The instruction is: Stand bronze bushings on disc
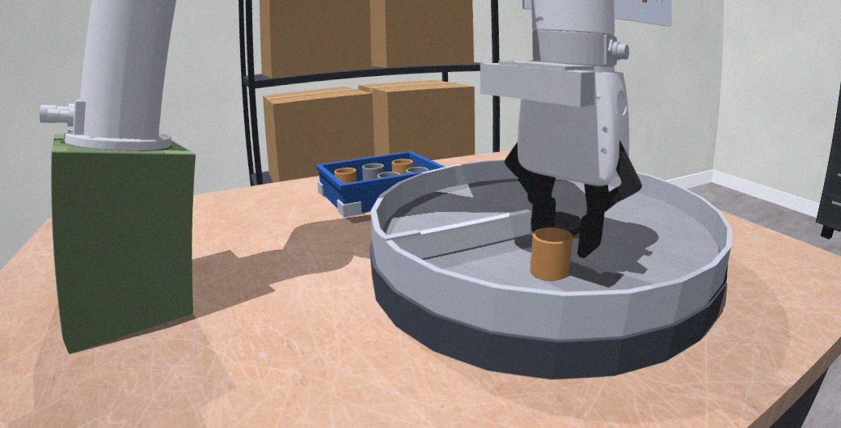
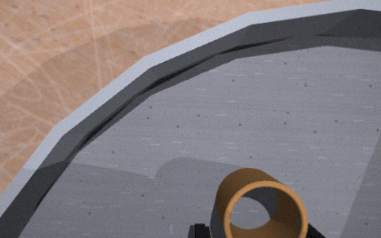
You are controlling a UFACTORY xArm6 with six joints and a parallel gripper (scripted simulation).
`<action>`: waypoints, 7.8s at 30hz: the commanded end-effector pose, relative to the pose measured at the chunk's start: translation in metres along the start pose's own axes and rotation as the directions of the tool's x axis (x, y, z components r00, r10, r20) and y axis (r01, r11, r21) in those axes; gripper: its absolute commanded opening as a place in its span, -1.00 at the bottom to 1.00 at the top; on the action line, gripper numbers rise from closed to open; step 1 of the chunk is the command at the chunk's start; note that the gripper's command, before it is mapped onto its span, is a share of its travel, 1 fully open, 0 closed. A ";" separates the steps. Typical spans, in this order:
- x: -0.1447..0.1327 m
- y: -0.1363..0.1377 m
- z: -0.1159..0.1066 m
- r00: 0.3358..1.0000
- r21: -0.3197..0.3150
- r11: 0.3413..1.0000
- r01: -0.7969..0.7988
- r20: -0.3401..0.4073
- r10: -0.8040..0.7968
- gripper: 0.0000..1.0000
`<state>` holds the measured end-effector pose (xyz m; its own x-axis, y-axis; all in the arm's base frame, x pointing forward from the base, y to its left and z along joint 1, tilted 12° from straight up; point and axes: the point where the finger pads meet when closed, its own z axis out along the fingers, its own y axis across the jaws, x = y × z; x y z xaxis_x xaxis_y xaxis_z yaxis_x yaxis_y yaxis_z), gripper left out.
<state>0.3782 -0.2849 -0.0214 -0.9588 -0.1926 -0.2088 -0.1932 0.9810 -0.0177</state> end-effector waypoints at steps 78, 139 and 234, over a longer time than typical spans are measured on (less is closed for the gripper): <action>-0.040 0.157 -0.048 0.972 0.003 1.000 0.001 -0.235 -0.001 -0.77; -0.111 0.456 -0.052 0.768 0.010 1.000 0.006 -0.641 0.002 -0.77; -0.112 0.457 0.030 0.768 0.010 1.000 0.006 -0.641 0.002 -0.77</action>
<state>0.4019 0.1849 -0.0367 -0.8681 -0.1598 0.4699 -0.1967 0.9800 -0.0300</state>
